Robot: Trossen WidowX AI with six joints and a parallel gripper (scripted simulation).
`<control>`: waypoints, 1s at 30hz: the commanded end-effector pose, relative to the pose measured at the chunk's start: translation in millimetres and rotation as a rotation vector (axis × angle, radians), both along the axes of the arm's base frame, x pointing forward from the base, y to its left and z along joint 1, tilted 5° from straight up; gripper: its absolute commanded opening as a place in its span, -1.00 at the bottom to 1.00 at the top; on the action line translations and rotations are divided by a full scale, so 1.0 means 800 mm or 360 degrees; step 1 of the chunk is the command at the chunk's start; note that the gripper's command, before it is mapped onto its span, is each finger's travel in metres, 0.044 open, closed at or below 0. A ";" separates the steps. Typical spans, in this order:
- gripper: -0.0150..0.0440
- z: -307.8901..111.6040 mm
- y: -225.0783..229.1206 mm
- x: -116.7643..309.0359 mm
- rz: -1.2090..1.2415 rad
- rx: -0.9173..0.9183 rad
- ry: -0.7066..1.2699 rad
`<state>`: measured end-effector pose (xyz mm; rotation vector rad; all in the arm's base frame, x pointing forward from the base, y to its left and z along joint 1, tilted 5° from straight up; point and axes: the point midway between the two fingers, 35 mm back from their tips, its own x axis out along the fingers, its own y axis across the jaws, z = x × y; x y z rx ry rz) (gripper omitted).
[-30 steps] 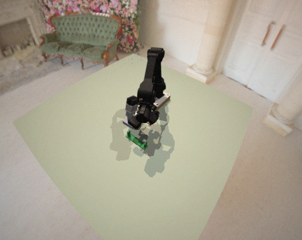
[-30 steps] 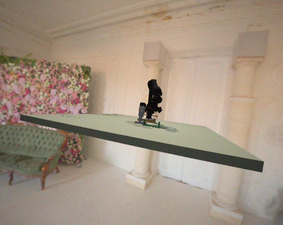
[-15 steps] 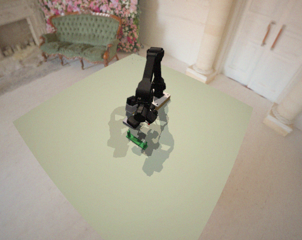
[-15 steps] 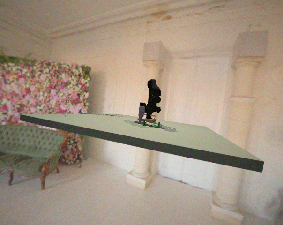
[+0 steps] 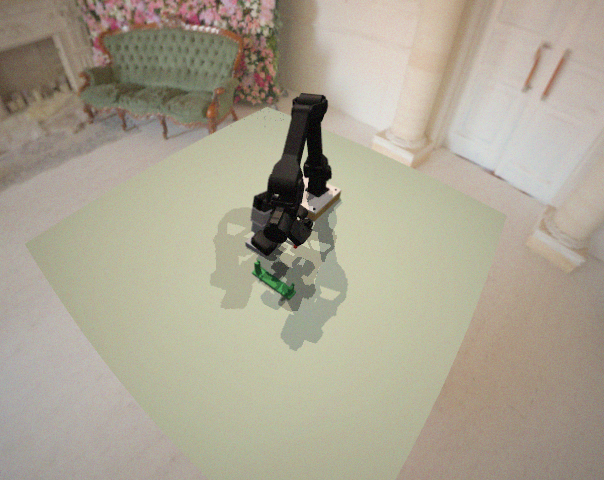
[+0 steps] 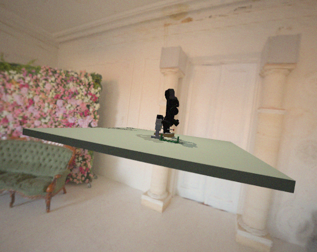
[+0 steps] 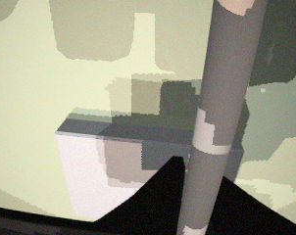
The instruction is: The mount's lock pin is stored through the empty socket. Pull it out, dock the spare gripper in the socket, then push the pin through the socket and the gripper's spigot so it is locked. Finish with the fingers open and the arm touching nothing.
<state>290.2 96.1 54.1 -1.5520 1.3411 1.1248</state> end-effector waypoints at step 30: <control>0.19 0.007 -0.004 0.000 -0.0003 0.0001 0.0008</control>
